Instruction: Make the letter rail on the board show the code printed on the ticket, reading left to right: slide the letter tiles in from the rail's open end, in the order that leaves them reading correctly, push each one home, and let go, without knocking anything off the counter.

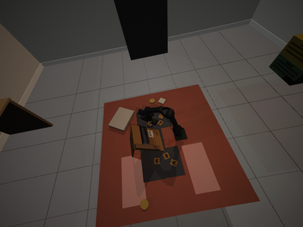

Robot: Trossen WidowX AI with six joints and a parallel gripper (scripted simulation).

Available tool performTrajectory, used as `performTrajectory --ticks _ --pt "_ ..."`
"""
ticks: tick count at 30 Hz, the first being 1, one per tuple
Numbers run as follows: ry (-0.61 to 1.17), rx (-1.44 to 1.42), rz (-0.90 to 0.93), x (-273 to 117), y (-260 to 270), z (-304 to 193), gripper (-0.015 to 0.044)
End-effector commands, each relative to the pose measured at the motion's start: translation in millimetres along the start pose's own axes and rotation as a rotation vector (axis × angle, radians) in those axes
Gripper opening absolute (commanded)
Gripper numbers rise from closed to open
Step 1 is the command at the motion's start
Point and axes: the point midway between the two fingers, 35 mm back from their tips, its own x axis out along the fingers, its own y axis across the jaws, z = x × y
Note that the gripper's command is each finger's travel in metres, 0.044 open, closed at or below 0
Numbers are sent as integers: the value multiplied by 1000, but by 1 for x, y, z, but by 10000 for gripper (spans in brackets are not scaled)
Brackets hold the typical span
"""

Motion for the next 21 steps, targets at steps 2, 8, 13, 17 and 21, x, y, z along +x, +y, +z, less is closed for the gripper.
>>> performTrajectory --ticks 2,8,13,17,21 --pt "-4 6 5 -3 1 1 0" --pt "-4 6 5 -5 1 0 0" --pt "-4 6 5 -6 0 1 0" --pt "18 -72 22 -7 2 -2 0" --pt "43 -187 60 -12 5 -4 0"
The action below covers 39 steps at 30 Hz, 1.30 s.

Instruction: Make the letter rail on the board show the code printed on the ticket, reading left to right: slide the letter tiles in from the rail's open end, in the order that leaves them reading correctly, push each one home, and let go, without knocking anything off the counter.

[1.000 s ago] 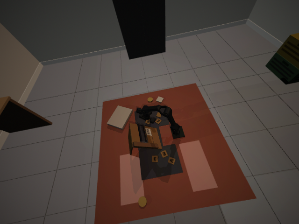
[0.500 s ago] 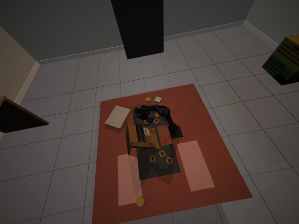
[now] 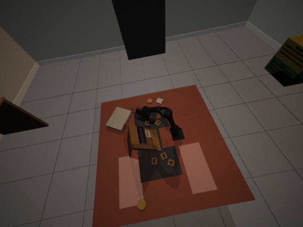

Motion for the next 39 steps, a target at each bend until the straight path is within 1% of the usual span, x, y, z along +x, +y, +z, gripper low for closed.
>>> performTrajectory --ticks 1,20,39 --pt "27 -115 43 -6 4 -3 0" --pt "69 -674 262 -34 21 -14 0" --pt "-18 -1234 506 -68 35 -24 0"
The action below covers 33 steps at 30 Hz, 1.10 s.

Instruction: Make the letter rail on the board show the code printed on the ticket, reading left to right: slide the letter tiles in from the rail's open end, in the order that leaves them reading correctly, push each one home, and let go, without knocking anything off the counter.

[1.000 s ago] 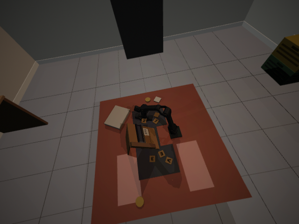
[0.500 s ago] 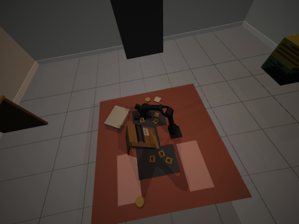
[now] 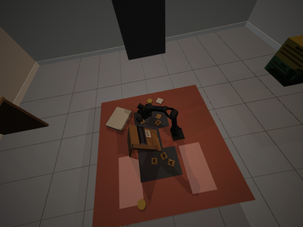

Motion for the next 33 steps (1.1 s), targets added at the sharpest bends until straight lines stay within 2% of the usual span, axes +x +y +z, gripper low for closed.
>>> performTrajectory --ticks 1,28,33 --pt "-26 -137 43 -6 6 1 0" --pt "-289 -980 185 -50 40 16 0" --pt "-308 -1026 187 -53 42 16 0"
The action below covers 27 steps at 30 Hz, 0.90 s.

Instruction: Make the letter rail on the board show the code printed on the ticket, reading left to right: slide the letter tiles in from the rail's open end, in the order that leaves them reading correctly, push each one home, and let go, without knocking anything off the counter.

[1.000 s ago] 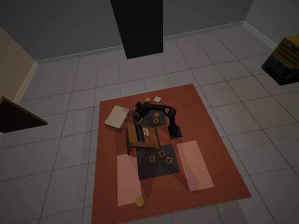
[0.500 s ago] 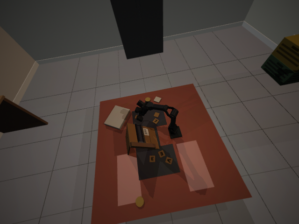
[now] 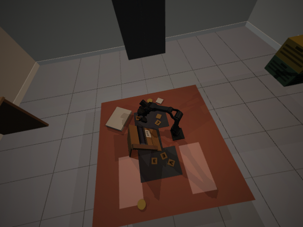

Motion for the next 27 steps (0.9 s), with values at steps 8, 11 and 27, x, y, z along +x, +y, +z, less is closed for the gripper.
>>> performTrajectory --ticks 8,11,27 --pt "-15 -45 6 -1 2 1 0" --pt "-15 -45 6 -1 3 1 0" --pt "-15 -44 7 -1 11 0 0"
